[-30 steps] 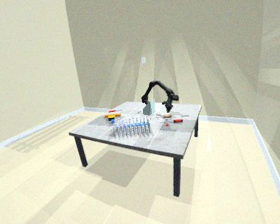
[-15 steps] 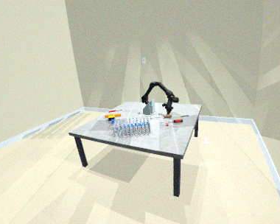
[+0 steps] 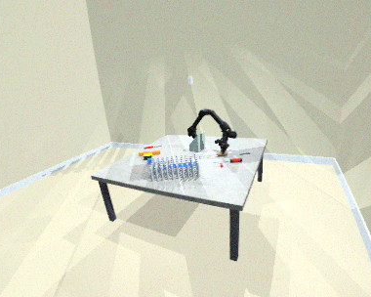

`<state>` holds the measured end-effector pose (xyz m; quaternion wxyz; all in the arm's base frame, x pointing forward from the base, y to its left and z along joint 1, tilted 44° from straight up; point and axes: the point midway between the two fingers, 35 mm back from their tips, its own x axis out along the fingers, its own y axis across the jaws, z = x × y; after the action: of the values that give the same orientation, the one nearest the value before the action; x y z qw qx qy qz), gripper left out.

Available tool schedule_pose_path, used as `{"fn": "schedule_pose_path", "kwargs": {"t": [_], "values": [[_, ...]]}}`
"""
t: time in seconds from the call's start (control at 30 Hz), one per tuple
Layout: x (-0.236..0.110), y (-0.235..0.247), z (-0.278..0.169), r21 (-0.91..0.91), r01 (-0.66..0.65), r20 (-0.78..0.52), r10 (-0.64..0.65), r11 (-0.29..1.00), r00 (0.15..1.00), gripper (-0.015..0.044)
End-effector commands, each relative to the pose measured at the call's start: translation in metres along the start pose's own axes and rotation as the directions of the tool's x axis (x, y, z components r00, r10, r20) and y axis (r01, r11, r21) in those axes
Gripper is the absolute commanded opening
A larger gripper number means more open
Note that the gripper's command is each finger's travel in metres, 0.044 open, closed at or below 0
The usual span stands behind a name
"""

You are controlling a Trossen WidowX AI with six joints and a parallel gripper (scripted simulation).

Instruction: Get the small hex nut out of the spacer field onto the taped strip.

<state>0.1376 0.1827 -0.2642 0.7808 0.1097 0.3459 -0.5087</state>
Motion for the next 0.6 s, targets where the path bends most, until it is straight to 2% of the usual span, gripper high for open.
{"fn": "schedule_pose_path", "kwargs": {"t": [0.0, 0.2, 0.4, 0.57], "values": [[0.002, 0.0, 0.0, -0.005, -0.004, 0.003, 0.004, 1.0, 1.0, 0.0188], [0.002, 0.0, 0.0, -0.005, -0.004, 0.003, 0.004, 1.0, 1.0, 0.0148], [-0.028, 0.014, 0.003, -0.004, -0.004, 0.002, 0.004, 1.0, 1.0, 0.0], [-0.062, 0.026, 0.01, -0.003, -0.004, 0.001, 0.004, 1.0, 1.0, 0.0]]}}
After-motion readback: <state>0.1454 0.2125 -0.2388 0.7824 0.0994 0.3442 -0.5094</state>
